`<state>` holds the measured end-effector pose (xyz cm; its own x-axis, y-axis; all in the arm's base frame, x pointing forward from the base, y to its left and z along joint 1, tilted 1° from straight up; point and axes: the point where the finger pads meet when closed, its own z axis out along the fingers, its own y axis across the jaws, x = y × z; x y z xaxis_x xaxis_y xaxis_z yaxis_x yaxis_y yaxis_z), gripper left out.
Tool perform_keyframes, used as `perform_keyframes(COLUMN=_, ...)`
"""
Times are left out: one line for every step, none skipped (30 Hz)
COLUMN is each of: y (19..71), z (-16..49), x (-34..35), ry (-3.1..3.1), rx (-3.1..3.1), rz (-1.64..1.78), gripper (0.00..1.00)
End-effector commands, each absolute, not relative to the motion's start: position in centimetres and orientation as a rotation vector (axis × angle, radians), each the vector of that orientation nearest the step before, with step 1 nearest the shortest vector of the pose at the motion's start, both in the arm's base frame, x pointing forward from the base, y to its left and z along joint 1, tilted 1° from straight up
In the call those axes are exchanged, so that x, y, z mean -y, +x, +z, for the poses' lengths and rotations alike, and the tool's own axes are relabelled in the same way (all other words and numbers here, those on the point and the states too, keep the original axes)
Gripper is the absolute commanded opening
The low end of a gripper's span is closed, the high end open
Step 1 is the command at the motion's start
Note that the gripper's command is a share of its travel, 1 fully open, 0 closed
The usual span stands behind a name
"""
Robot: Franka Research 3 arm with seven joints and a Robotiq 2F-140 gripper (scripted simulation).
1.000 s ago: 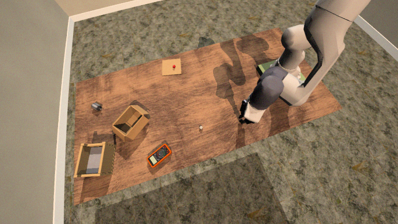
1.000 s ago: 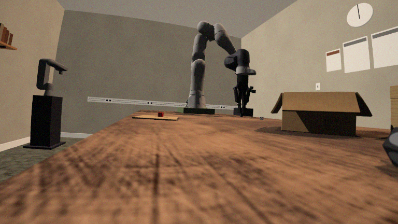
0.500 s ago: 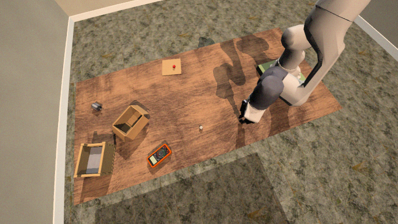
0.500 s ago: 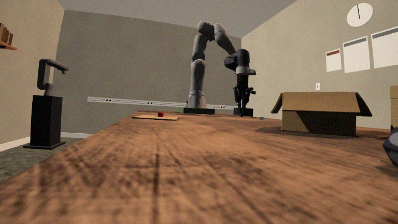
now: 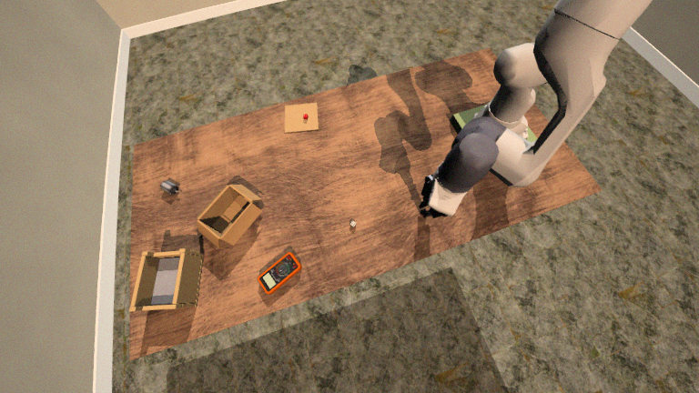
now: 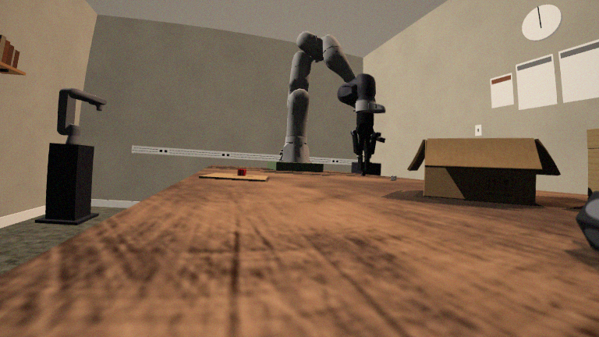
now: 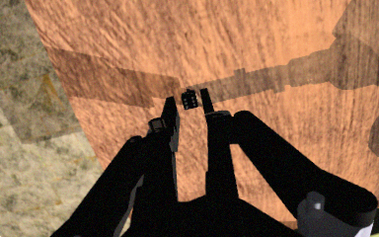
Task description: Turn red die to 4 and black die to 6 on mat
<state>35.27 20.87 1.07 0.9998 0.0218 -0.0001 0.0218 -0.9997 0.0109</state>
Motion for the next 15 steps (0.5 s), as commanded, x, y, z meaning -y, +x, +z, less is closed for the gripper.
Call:
perform_keyframes(y=35.2, z=0.8, x=-21.0, ry=3.131, rx=-0.047, rz=0.002, gripper=0.27)
perform_keyframes(y=35.2, z=0.8, x=-21.0, ry=3.131, rx=-0.047, rz=0.002, gripper=0.27)
perform_keyframes(y=35.2, z=0.8, x=-21.0, ry=3.131, rx=-0.047, rz=0.002, gripper=0.27)
perform_keyframes(y=35.2, z=0.7, x=-21.0, ry=3.131, rx=-0.047, rz=0.002, gripper=0.27)
perform_keyframes(y=35.2, z=0.6, x=-21.0, ry=3.131, rx=-0.047, rz=0.002, gripper=0.27)
perform_keyframes(y=35.2, z=0.4, x=-21.0, ry=3.131, rx=-0.047, rz=0.002, gripper=0.27)
perform_keyframes(y=35.2, z=0.3, x=-21.0, ry=3.131, rx=-0.047, rz=0.002, gripper=0.27)
perform_keyframes(y=35.2, z=0.2, x=-21.0, ry=3.131, rx=-0.047, rz=0.002, gripper=0.27)
perform_keyframes(y=35.2, z=0.0, x=-21.0, ry=3.131, rx=-0.047, rz=0.002, gripper=0.27)
perform_keyframes(y=35.2, z=-0.1, x=-21.0, ry=3.131, rx=-0.047, rz=0.002, gripper=0.27)
perform_keyframes(y=35.2, z=-0.2, x=-21.0, ry=3.131, rx=-0.047, rz=0.002, gripper=0.27)
perform_keyframes(y=35.2, z=-0.3, x=-21.0, ry=3.131, rx=-0.047, rz=0.002, gripper=0.27)
perform_keyframes(y=35.2, z=-0.5, x=-21.0, ry=3.131, rx=-0.047, rz=0.002, gripper=0.27)
perform_keyframes(y=35.2, z=-0.6, x=-21.0, ry=3.131, rx=-0.047, rz=0.002, gripper=0.27)
perform_keyframes(y=35.2, z=-0.7, x=-21.0, ry=3.131, rx=-0.047, rz=0.002, gripper=0.27)
